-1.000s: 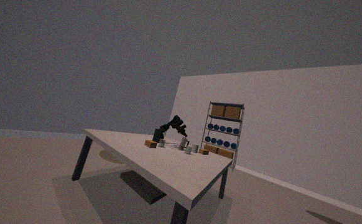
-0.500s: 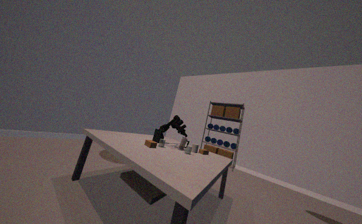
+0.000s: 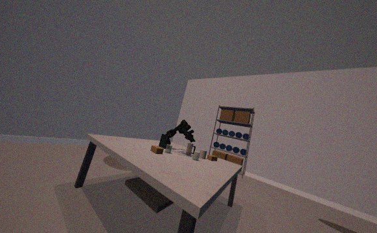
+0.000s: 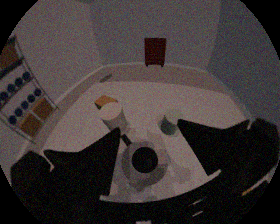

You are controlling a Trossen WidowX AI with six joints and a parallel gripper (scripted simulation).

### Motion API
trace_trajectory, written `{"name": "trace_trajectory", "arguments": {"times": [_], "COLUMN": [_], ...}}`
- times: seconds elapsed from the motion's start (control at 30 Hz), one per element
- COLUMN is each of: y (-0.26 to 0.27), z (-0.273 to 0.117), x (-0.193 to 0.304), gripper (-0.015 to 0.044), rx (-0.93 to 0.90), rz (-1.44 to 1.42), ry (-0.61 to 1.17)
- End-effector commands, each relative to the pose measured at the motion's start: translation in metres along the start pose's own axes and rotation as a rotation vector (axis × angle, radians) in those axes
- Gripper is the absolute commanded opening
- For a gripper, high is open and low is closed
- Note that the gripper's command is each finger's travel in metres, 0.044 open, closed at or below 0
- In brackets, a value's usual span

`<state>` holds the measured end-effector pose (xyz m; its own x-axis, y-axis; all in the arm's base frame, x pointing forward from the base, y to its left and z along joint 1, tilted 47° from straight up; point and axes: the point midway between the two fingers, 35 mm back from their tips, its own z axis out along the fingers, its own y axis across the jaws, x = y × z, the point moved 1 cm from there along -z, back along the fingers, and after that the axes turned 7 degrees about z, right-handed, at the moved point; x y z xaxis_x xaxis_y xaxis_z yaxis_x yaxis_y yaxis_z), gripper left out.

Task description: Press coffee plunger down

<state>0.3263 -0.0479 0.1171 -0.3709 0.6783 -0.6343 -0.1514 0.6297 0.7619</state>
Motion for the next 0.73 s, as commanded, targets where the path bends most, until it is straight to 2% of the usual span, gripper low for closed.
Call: {"name": "trace_trajectory", "arguments": {"times": [0.0,0.3,0.7], "y": [-0.001,0.016,0.017], "z": [-0.004,-0.066,-0.067], "x": [-0.004,-0.05,-0.05], "gripper": [0.044,0.044,0.044], "rx": [0.006,0.009,0.009], "rz": [-0.003,0.014,0.015], "ry": [-0.001,0.013,0.013]}}
